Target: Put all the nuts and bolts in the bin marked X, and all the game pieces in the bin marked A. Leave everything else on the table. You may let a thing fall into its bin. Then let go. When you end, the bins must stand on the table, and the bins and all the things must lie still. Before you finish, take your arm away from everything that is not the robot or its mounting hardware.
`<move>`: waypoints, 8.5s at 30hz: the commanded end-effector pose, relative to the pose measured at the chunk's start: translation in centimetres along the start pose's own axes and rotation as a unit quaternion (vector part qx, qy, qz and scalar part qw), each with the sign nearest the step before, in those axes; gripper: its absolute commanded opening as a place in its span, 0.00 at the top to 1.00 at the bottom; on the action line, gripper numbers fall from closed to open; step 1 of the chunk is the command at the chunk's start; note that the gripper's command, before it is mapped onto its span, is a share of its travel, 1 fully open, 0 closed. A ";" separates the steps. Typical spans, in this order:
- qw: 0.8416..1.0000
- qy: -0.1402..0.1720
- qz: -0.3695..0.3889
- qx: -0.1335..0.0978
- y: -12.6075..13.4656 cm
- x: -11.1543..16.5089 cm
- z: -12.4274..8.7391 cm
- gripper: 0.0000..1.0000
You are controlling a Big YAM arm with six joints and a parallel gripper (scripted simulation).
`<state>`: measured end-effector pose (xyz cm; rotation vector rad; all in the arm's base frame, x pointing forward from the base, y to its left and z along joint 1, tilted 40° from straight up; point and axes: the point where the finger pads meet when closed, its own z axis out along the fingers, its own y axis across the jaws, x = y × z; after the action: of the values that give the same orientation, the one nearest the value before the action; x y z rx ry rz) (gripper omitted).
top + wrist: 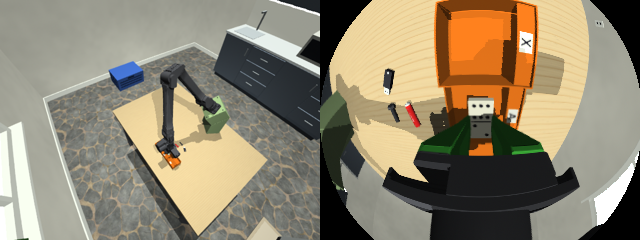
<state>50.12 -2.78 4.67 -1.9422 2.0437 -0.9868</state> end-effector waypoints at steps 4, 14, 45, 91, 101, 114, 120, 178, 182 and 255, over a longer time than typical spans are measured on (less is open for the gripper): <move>1.000 0.000 0.007 0.017 -0.8 0.9 -0.8 0.69; 1.000 0.000 0.007 0.015 -0.6 0.9 -0.7 0.69; 1.000 0.000 0.006 0.013 -0.2 1.0 -0.6 0.69; 1.000 -0.006 0.002 0.011 0.1 -0.3 -4.7 0.69; 1.000 -0.006 -0.003 0.004 0.6 -0.7 -4.0 0.69; 1.000 -0.006 -0.003 0.004 0.7 -0.8 -3.9 0.69; 1.000 -0.006 -0.003 0.004 0.7 -0.9 -3.8 0.69; 1.000 -0.006 -0.002 0.008 14.6 0.2 -4.6 0.71; 1.000 -0.004 0.000 0.009 14.7 0.5 -4.5 0.71; 1.000 -0.003 0.001 -0.004 16.4 0.5 3.1 0.71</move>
<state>39.43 -5.53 -5.83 -1.9262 2.0441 -0.9910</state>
